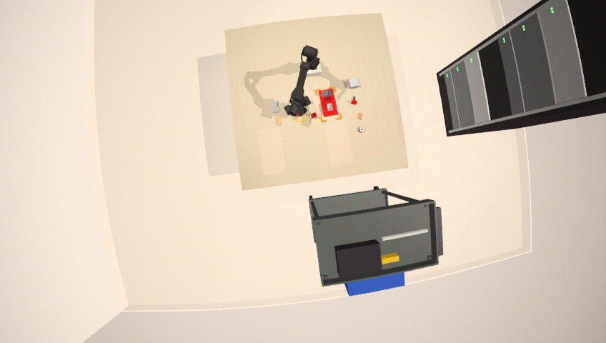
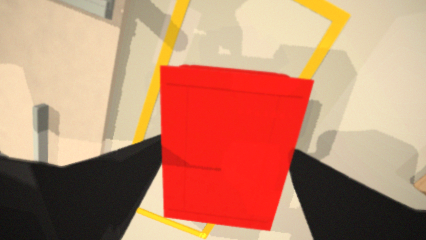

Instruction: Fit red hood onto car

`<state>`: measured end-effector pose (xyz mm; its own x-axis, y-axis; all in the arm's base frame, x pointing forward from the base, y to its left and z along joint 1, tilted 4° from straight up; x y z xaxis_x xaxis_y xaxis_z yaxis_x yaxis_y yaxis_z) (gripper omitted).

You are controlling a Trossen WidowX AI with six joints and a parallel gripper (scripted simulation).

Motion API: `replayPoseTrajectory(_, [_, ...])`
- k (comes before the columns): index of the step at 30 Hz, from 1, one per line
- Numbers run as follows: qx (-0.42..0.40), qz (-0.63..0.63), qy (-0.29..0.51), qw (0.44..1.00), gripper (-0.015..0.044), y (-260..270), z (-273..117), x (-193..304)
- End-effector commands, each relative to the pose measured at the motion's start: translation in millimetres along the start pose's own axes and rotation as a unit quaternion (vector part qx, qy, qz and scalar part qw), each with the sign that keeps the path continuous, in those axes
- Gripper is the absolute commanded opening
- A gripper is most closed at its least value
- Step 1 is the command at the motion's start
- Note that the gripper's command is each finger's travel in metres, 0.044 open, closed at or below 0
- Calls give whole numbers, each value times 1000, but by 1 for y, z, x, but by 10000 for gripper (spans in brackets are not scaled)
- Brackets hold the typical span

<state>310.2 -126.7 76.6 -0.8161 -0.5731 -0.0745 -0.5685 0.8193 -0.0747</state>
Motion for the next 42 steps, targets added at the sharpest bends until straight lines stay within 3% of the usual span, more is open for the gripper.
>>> replayPoseTrajectory(1, [0,0,0,1000,341,0,0,0])
replayPoseTrajectory(8, [0,0,0,1000,295,0,0,0])
replayPoseTrajectory(19, [-1,0,0,1000,6,0,-14,0])
replayPoseTrajectory(42, [0,0,0,1000,0,-1,-86,0])
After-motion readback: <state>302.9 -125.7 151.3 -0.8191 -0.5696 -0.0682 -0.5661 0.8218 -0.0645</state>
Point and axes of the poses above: the point midway between the two fingers, 35 mm back from their tips, its own z axis out along the fingers, its own y axis across the jaws, x = y × z, the point moved 6 cm from there along -z, back along the fingers, and after that the axes turned 11 degrees about -z, right-handed, at the moved point
